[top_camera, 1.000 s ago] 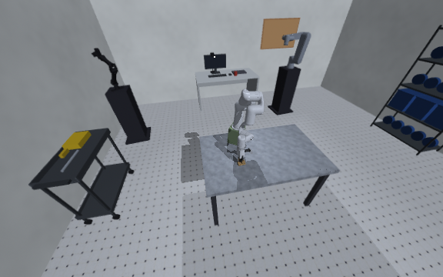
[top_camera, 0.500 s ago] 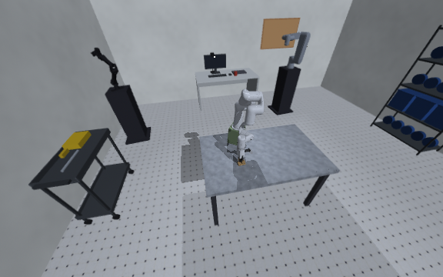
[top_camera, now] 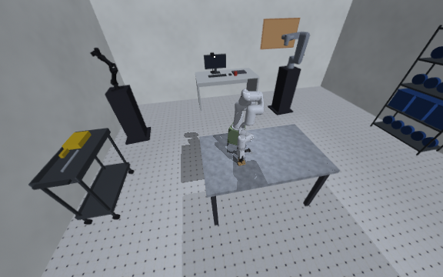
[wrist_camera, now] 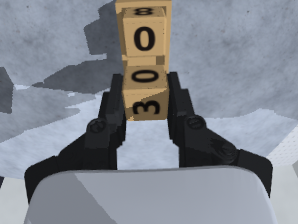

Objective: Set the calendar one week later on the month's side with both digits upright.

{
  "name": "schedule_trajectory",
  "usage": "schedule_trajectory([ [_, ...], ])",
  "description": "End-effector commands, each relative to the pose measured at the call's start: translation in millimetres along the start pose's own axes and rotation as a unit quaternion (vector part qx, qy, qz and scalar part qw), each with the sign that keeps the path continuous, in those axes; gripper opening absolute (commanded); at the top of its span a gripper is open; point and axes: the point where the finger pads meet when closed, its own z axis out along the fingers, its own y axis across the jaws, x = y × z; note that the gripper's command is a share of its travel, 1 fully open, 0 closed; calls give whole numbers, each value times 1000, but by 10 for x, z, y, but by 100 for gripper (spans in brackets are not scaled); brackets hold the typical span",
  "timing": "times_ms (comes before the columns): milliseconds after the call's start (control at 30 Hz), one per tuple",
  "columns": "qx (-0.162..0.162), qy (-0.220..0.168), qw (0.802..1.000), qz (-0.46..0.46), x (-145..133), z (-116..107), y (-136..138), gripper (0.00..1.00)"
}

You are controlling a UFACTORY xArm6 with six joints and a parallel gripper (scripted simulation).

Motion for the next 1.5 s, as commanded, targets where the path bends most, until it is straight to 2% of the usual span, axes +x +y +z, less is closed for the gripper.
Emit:
schedule_trajectory([
  [0,-1,0,1000,0,-3,-7,17,27],
  [867,-1,0,1000,0,-3,-2,17,27],
  [1467,-1,0,1000,0,-3,98,18,27],
])
